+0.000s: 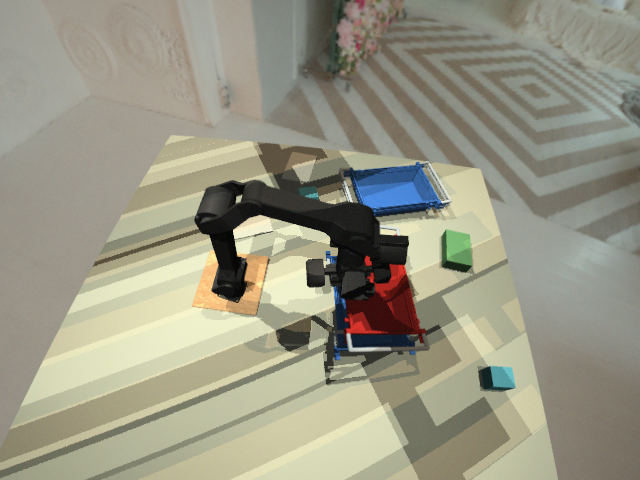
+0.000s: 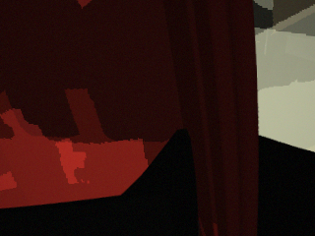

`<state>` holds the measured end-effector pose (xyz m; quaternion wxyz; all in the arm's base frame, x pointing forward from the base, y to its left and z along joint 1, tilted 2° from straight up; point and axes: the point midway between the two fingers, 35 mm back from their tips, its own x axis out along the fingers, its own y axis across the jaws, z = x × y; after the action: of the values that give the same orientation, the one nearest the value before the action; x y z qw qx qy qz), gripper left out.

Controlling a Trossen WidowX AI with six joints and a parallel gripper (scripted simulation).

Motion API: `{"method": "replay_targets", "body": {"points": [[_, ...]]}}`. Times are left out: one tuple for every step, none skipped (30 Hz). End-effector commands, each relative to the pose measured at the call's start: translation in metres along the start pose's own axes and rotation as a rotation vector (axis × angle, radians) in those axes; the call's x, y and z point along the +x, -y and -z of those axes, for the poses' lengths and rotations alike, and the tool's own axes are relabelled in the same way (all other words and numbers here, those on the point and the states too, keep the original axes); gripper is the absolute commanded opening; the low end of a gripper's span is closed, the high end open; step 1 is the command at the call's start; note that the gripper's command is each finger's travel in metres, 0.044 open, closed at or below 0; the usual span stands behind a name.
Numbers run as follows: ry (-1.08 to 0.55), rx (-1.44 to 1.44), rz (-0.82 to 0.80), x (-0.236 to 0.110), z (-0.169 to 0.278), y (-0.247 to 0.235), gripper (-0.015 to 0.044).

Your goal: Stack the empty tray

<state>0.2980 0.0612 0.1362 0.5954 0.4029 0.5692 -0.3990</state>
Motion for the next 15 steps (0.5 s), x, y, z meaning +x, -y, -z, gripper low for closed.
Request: {"method": "replay_targets", "body": {"points": [[0.000,0.001,0.002,0.001,0.000,0.000,0.0000],[0.000,0.001,0.003,0.002,-0.001,0.001,0.0000],[0.001,0.002,0.005,0.003,-0.001,0.001,0.0000],[0.001,0.003,0.008,0.004,-0.002,0.002,0.0000],[0.001,0.004,0.010,0.006,-0.002,0.003,0.0000],[0.002,0.006,0.014,0.007,-0.003,0.004,0.0000],[0.002,0.007,0.017,0.009,-0.004,0.005,0.0000],[0.003,0.009,0.020,0.011,-0.005,0.006,0.0000],[0.003,0.009,0.022,0.012,-0.005,0.007,0.0000],[0.003,0.010,0.023,0.012,-0.005,0.007,0.0000],[0.003,0.010,0.023,0.012,-0.005,0.007,0.0000],[0.003,0.010,0.023,0.012,-0.005,0.007,0.0000],[0.003,0.010,0.023,0.012,-0.005,0.007,0.0000],[0.003,0.010,0.023,0.012,-0.005,0.007,0.0000],[0.003,0.010,0.023,0.012,-0.005,0.007,0.0000]]}}
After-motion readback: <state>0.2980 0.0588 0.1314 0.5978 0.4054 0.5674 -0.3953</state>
